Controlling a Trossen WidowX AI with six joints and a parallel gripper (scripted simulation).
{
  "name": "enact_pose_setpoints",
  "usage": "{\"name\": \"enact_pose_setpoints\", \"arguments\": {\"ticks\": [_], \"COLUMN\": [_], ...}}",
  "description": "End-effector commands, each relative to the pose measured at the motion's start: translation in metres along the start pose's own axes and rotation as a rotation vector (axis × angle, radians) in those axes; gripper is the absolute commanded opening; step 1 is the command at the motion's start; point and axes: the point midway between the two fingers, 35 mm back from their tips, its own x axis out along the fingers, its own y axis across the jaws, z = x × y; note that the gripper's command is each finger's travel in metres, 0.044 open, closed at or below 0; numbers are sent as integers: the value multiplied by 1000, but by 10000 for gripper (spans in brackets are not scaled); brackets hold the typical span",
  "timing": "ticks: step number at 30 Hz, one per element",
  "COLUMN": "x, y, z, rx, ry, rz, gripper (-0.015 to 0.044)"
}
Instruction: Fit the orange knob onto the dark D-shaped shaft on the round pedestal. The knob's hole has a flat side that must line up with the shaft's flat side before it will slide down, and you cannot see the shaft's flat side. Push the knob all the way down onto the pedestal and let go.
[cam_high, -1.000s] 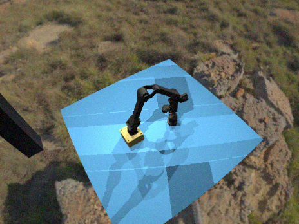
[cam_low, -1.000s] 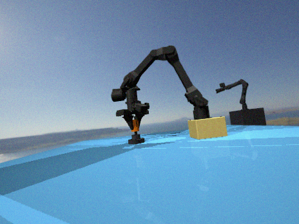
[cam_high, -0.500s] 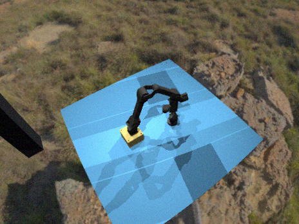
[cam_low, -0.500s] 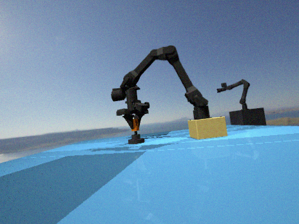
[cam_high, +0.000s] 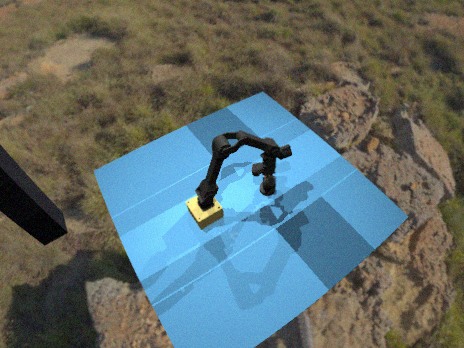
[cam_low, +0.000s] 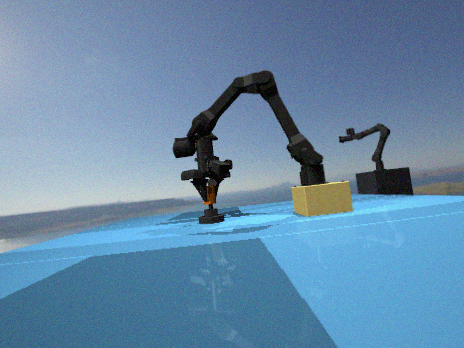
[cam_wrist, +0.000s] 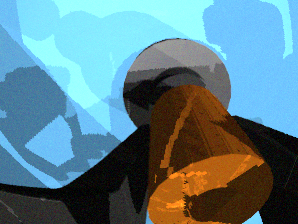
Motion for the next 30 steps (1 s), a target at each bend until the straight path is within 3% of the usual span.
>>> {"name": "enact_pose_setpoints", "arguments": {"ticks": [1, 30], "x": [1, 0], "y": [-1, 0], "z": [0, 1], "rx": [-7, -59], "ry": [0, 0], "rz": [-3, -3], "gripper": [0, 0]}}
